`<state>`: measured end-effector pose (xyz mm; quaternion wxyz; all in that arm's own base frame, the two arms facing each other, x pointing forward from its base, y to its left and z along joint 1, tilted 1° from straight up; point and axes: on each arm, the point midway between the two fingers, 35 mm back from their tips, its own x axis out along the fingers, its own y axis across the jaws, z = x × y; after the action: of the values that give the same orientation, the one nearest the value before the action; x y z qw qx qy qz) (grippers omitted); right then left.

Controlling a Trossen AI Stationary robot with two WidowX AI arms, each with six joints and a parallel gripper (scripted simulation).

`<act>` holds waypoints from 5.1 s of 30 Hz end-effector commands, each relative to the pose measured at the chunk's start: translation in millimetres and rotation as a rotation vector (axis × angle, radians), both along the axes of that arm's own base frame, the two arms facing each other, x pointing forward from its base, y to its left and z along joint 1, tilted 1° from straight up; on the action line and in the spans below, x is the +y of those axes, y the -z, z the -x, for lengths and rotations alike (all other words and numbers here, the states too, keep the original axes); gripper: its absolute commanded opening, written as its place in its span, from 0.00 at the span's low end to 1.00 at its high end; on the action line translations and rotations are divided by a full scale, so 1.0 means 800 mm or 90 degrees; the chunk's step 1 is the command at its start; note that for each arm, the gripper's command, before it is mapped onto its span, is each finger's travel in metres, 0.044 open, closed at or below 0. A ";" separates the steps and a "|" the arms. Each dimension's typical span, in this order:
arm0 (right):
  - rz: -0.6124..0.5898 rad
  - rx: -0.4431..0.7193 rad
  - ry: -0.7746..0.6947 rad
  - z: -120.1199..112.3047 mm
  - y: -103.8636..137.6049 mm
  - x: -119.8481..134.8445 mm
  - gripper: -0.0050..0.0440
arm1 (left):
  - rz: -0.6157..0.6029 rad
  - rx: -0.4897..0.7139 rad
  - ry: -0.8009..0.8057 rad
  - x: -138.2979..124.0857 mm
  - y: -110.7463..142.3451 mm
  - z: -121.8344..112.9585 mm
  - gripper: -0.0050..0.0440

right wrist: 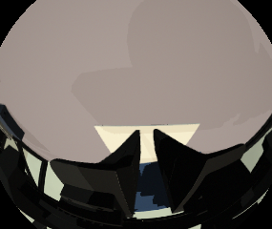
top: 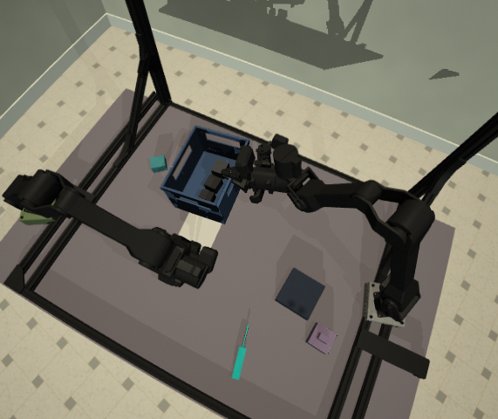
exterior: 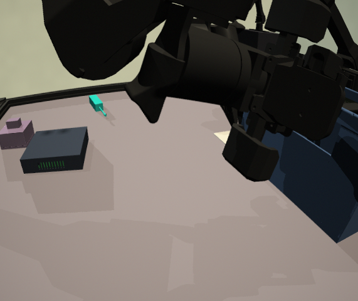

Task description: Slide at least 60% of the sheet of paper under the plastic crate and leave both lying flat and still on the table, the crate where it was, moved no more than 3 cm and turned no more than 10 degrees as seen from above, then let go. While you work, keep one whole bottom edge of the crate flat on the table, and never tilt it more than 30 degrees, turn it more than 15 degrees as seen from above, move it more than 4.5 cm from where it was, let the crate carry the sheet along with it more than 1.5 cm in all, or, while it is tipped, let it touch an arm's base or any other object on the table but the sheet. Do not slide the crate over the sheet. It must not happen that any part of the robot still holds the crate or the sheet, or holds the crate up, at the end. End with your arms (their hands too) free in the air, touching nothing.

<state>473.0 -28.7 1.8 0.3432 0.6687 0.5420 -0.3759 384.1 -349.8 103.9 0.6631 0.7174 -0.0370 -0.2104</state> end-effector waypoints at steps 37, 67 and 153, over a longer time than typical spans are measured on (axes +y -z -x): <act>-0.003 0.005 -0.002 -0.001 0.011 0.017 0.22 | 0.032 -0.039 0.000 -0.006 -0.042 -0.006 0.10; -0.003 0.005 -0.002 -0.005 0.011 0.043 0.22 | 0.032 -0.039 0.000 -0.006 -0.042 -0.006 0.10; -0.006 0.008 -0.002 -0.021 -0.007 0.072 0.22 | 0.032 -0.039 0.000 -0.006 -0.042 -0.006 0.10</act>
<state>485.6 31.1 2.2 0.3377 0.6665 0.5457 -0.3793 384.2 -349.8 104.5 0.6635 0.7171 -0.0373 -0.2101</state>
